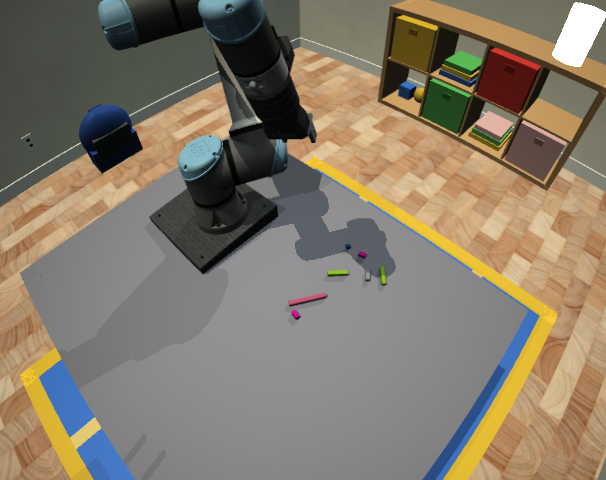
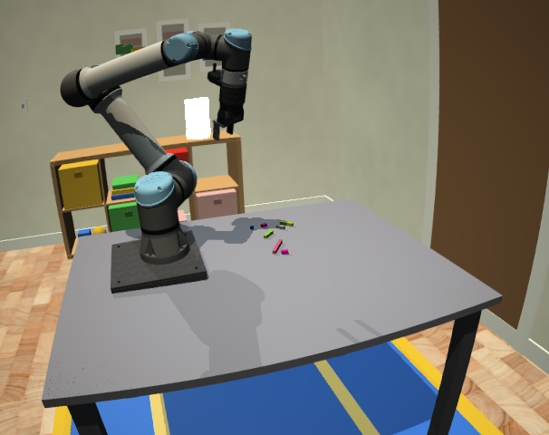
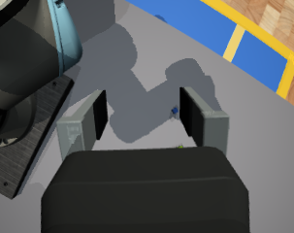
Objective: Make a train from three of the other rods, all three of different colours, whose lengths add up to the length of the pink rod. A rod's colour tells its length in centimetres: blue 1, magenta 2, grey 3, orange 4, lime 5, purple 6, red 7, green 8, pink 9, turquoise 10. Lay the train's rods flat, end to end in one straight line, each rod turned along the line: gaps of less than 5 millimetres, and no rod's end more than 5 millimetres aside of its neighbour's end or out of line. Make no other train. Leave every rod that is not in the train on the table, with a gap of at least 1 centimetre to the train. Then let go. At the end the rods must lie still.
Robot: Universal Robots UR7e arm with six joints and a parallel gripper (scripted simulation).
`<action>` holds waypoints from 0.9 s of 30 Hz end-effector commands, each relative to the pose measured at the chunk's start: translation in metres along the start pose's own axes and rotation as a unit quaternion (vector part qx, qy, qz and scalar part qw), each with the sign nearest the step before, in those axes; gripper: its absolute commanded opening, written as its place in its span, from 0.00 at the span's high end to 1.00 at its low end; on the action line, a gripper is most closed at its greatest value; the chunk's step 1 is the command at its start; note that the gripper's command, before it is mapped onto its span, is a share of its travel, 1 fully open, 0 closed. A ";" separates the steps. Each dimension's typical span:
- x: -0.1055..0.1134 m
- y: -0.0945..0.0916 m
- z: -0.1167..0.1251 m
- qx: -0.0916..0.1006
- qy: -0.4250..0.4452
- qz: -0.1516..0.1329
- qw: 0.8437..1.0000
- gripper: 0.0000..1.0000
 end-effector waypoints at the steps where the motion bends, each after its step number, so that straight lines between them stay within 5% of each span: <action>1: 0.000 0.000 0.000 0.000 0.000 0.000 1.000 0.00; 27: 0.013 0.009 0.015 -0.009 0.019 -0.012 1.000 0.00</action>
Point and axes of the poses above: the point where the finger pads meet when closed, its own y axis out along the fingers, its own z axis across the jaws, x = y × z, the point moved 10 cm from there along -y, back along the fingers, and after that the axes turned 12 degrees about y, right-handed, at the moved point
